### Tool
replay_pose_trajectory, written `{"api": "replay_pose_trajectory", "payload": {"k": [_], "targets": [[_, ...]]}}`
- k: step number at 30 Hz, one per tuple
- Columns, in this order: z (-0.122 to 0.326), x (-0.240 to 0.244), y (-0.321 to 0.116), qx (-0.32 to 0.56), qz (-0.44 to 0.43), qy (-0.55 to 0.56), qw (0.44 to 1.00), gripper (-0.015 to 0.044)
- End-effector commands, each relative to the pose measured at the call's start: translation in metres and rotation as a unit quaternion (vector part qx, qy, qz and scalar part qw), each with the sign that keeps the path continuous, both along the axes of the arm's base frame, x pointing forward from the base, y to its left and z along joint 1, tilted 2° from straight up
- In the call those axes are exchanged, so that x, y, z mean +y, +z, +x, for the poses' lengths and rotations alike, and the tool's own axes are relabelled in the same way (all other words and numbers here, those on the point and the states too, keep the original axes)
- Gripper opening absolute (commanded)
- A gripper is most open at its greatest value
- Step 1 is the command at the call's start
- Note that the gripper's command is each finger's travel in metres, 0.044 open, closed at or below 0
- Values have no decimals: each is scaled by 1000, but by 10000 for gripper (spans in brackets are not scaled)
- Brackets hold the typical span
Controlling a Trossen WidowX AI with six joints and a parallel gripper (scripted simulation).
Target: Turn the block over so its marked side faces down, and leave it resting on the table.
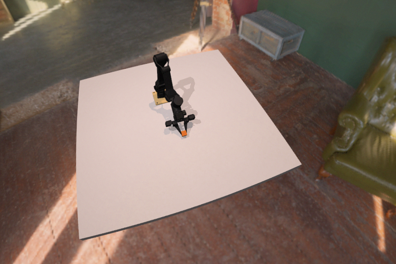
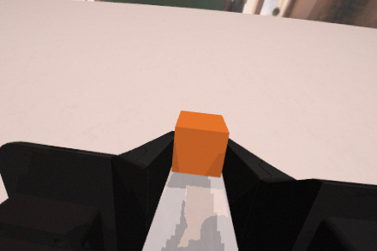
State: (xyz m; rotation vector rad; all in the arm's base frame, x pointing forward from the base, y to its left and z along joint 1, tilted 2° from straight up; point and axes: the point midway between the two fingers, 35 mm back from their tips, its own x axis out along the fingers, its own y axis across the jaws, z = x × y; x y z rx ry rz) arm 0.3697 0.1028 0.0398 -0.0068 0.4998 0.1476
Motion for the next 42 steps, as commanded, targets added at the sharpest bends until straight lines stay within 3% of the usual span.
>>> {"api": "replay_pose_trajectory", "payload": {"k": [1, 2, 19, 42], "targets": [[0, -1, 1, -3, -2, -1, 1000, 0], [0, -1, 1, -3, -2, -1, 1000, 0], [0, -1, 1, -3, -2, -1, 1000, 440], [0, -1, 1, -3, -2, -1, 1000, 440]]}}
